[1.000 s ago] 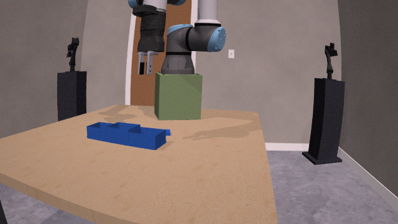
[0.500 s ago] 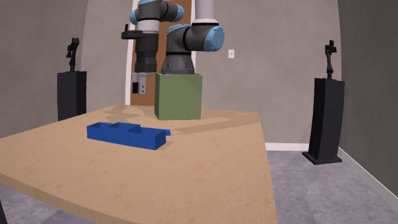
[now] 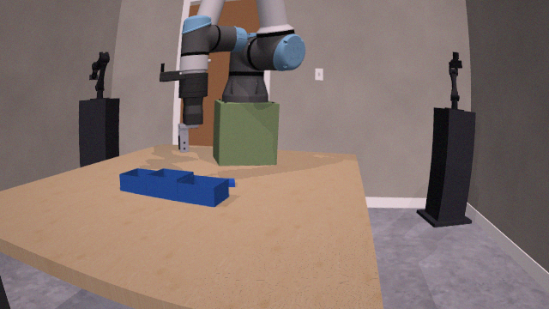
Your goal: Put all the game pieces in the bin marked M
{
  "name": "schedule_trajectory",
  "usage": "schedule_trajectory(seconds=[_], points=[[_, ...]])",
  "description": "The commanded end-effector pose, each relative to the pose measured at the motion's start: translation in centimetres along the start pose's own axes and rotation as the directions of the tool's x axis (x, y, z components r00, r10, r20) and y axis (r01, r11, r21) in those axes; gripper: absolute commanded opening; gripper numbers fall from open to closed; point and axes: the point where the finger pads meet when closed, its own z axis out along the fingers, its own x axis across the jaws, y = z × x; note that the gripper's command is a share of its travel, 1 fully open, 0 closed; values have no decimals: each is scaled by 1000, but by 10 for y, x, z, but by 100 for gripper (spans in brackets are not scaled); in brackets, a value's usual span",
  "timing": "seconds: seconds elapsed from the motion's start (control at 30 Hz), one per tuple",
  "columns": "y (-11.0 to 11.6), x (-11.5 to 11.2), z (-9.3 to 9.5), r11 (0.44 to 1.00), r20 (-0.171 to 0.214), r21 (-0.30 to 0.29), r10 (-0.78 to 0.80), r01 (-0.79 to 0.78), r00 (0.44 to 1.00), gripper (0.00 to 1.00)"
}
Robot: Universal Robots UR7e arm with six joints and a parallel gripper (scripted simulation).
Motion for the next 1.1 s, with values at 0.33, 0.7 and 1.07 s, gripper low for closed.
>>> schedule_trajectory(seconds=[0.33,0.7,1.07], points=[[-6,6,7,907,25,9,422,-422,906,79],[-5,6,8,818,34,18,575,-576,818,79],[-5,6,8,818,34,18,575,-576,818,79]])
